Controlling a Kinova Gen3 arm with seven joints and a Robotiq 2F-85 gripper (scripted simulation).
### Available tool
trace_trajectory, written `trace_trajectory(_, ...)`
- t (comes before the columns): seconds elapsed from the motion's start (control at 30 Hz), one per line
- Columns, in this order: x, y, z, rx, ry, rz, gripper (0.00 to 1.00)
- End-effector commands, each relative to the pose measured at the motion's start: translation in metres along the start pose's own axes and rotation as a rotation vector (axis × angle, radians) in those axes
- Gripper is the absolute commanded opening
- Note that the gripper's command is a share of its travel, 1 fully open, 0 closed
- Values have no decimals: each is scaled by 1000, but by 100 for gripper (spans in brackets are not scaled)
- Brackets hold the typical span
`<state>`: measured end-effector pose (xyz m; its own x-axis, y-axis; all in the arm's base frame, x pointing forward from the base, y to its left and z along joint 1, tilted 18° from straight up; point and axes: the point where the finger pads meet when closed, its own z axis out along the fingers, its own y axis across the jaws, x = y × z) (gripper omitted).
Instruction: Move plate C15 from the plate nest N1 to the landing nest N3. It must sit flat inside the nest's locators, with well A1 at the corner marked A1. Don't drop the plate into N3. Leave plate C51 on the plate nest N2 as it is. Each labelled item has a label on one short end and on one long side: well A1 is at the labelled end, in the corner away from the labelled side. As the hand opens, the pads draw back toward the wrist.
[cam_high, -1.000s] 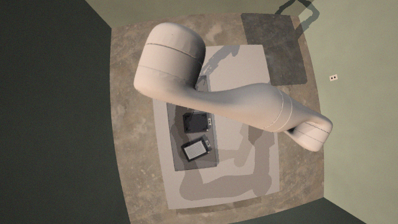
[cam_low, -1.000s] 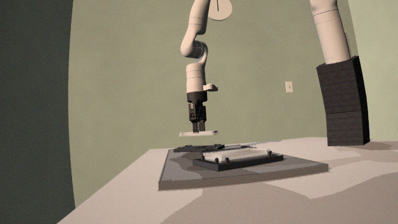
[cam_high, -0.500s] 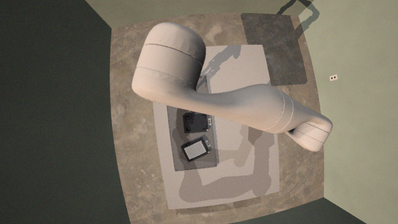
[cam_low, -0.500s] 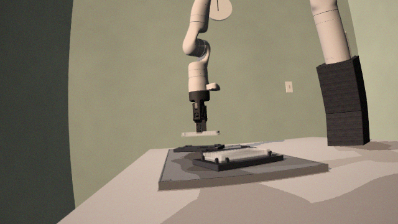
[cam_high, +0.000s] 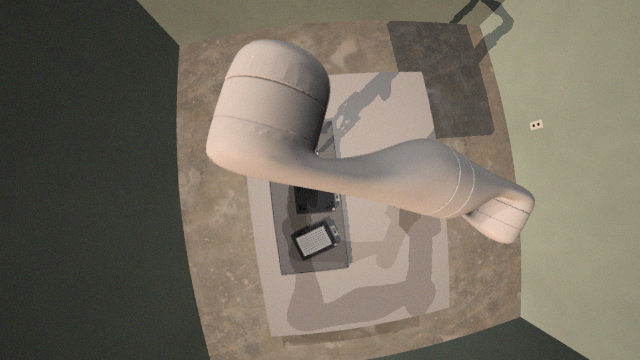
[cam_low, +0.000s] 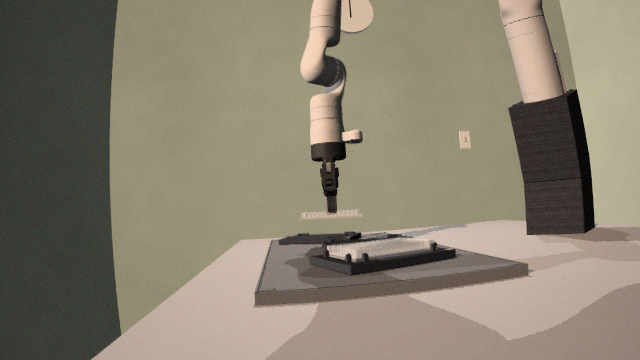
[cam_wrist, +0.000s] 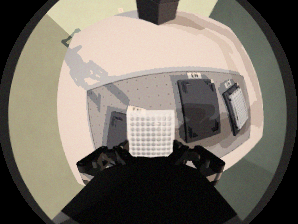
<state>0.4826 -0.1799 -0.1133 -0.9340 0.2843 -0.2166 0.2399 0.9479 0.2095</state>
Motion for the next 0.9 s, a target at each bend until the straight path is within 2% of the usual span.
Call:
trace_trajectory(0.0,4,10,-2,-2,1,-29,0)
trace_trajectory(0.37,17,37,-2,-2,1,-132,0)
trace_trajectory(0.87,37,76,-2,-2,1,-132,0)
